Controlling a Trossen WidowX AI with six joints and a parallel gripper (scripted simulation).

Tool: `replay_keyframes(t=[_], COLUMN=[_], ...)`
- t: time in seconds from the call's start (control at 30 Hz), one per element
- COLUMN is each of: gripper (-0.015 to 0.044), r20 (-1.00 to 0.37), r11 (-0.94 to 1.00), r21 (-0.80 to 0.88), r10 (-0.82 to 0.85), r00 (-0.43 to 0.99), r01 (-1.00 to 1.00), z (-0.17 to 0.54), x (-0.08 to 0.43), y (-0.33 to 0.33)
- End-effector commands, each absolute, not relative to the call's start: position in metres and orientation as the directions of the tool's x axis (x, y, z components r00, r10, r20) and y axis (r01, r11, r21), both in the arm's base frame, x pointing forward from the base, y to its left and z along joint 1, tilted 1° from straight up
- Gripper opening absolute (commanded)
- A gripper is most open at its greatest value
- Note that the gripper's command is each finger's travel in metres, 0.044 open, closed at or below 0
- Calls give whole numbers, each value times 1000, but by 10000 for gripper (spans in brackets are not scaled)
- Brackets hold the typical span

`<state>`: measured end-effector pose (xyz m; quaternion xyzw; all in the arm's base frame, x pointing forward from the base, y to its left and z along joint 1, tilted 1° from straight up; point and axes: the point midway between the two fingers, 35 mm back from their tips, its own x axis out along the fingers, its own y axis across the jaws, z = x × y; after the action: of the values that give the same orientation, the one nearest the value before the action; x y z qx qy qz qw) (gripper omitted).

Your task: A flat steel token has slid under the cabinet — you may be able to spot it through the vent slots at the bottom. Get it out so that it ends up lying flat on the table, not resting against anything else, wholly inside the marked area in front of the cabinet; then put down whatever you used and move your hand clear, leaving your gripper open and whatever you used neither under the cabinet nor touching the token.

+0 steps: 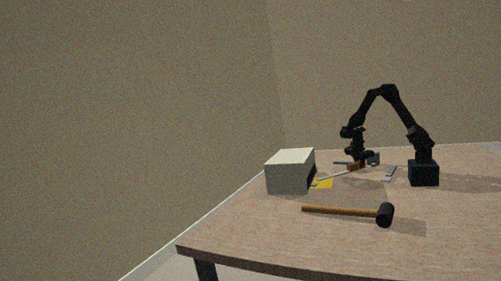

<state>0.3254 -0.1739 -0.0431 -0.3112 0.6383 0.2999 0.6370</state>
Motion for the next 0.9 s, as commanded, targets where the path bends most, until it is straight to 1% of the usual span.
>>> replay_keyframes(t=[0.0,0.5,0.73,0.77,0.87], gripper=[0,0,184,200,200], r20=[-1000,-1000,-1000,-1000,-1000], r11=[626,628,624,624,625], r21=[-13,-12,-6,-6,-6], r10=[-15,-13,-11,-11,-11], r00=[5,5,-1,-1,-1], r01=[-780,-779,-781,-781,-781], z=[-42,-41,-43,-43,-42], x=[324,340,335,335,335], y=[-175,-156,-157,-157,-157])
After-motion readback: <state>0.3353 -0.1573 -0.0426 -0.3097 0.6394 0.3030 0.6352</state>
